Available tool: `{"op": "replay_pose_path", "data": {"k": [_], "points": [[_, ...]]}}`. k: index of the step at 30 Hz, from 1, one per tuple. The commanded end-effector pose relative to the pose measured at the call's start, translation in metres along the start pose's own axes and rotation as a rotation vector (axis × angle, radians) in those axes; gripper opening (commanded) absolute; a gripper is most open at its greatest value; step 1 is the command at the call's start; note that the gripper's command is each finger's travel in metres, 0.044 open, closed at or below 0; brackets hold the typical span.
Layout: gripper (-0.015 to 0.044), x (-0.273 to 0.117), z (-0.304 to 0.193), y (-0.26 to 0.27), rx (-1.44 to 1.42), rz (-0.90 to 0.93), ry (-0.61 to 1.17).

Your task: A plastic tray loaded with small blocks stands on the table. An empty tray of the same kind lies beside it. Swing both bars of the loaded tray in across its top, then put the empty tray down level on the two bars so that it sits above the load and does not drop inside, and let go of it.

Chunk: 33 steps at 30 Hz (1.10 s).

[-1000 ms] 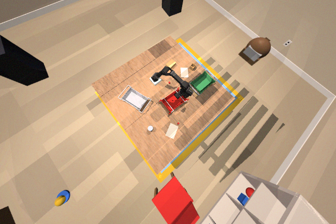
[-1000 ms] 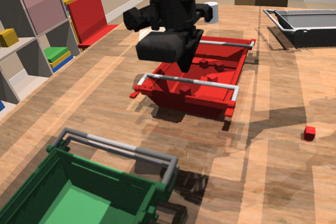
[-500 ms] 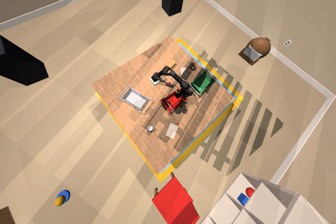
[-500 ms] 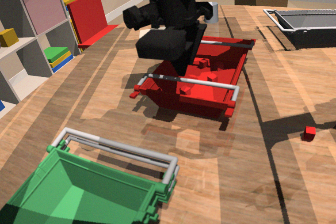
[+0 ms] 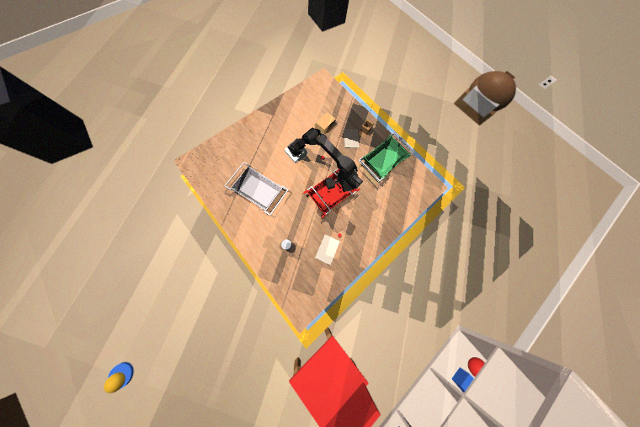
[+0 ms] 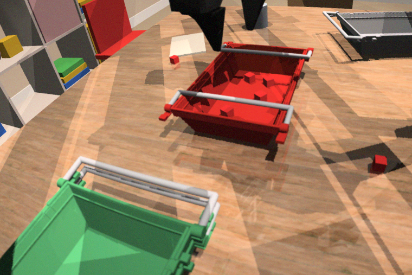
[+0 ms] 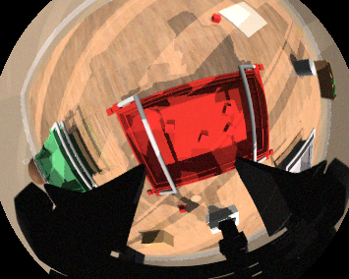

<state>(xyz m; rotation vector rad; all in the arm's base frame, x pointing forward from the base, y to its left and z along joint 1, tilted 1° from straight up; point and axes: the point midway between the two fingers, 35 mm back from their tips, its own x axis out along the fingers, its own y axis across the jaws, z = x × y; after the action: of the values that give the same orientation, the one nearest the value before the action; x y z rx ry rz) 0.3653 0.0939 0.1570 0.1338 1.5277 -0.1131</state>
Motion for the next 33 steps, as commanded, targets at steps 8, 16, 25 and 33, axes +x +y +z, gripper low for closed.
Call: {"op": "replay_pose_path", "data": {"k": [8, 16, 25, 33], "points": [[0.0440, 0.011, -0.003, -0.186, 0.829, -0.014, -0.004], [0.0440, 0.022, -0.065, -0.300, 1.457, -0.020, -0.009], [0.0440, 0.036, -0.174, -0.379, 2.167, -0.024, -0.019], [0.0440, 0.044, -0.234, -0.396, 2.519, -0.023, -0.026]]}}
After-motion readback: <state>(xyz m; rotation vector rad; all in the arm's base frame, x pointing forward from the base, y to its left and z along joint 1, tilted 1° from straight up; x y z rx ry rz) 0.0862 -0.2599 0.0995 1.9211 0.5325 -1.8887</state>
